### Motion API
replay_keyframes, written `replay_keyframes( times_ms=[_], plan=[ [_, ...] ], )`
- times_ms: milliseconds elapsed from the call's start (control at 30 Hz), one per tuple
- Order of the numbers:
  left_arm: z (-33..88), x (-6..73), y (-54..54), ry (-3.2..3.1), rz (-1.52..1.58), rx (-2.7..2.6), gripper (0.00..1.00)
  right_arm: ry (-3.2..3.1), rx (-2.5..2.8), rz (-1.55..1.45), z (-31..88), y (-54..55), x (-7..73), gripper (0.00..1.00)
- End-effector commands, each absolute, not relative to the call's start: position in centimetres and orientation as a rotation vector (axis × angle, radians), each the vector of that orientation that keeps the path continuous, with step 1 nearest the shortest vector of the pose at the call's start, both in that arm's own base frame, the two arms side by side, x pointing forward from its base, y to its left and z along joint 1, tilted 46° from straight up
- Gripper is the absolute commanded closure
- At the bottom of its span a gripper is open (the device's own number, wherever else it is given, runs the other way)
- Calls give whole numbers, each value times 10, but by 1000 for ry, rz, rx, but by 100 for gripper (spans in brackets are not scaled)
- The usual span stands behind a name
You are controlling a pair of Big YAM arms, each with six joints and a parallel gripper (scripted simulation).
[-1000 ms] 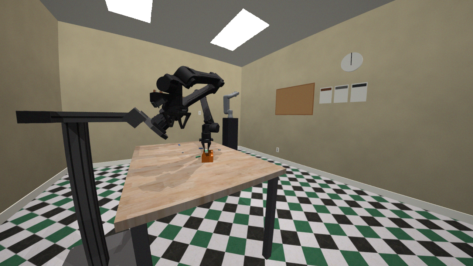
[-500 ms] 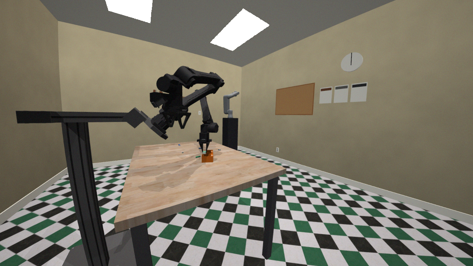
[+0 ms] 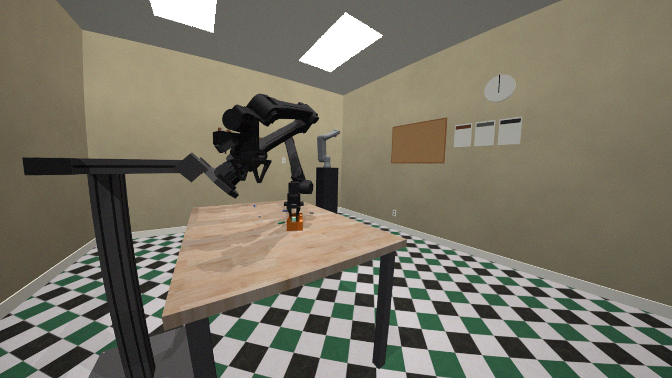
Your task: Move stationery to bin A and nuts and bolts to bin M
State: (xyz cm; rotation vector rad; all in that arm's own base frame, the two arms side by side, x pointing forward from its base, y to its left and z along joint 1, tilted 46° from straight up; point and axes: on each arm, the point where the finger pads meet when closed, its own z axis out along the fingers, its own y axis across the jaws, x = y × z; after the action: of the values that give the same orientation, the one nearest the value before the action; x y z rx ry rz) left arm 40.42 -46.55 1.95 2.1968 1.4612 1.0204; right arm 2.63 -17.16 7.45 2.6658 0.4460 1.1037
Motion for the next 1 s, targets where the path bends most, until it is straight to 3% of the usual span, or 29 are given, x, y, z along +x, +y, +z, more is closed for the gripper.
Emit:
replay_keyframes(
  times_ms=[0, 967],
  plan=[
    [23, 407, -473, 1436, 1010, 2188, 82, 419, 2663, 1085, 83, -183, 17, 0],
    [-6, 421, -477, 1409, 1007, 2209, 82, 419, 2663, 1085, 83, -183, 17, 0]
  ],
)
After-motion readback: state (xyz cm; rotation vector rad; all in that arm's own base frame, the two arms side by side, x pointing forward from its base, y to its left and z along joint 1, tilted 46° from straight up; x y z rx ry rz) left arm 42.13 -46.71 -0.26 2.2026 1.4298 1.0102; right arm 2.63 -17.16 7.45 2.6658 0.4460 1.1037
